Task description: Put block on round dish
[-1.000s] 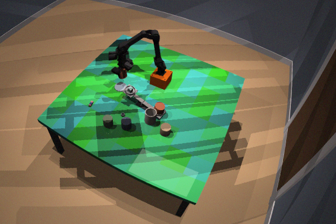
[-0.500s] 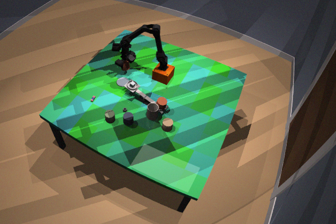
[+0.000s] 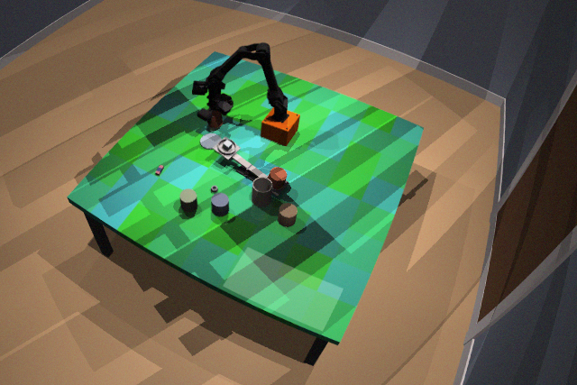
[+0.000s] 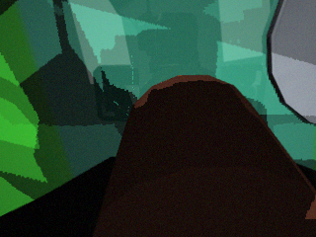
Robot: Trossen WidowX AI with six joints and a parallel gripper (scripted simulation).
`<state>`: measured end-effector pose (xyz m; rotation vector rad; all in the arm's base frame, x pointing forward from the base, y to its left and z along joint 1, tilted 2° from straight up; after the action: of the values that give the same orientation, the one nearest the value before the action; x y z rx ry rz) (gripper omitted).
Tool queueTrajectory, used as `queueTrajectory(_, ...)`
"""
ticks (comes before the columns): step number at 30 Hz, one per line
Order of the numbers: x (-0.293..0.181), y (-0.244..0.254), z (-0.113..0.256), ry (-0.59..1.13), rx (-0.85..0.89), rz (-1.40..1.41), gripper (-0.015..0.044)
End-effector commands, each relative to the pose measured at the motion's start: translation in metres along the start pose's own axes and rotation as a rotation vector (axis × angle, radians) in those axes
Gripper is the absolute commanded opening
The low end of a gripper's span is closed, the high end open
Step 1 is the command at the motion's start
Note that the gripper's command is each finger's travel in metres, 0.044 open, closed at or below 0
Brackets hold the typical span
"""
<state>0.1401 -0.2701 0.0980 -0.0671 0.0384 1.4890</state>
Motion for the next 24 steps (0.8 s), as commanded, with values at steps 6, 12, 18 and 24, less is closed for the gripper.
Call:
queueTrajectory(6, 0.001, 0.000, -0.015, -0.006, -0.002, 0.005, 0.0000)
queueTrajectory(12, 0.001, 0.000, -0.012, -0.006, 0.004, 0.000, 0.0131)
queueTrajectory(18, 0.001, 0.000, -0.012, -0.006, 0.004, 0.000, 0.0289)
queueTrajectory(24, 0.000, 0.000, 0.000, -0.006, 0.002, 0.001, 0.0440)
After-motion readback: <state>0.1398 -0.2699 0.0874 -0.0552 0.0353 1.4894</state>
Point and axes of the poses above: the point midway between the two fingers, 35 mm back from their tips, its own z axis back along the fingers, its own y axis across the jaws, x = y × z, the point moved 10 cm from there along z, back along the fingers
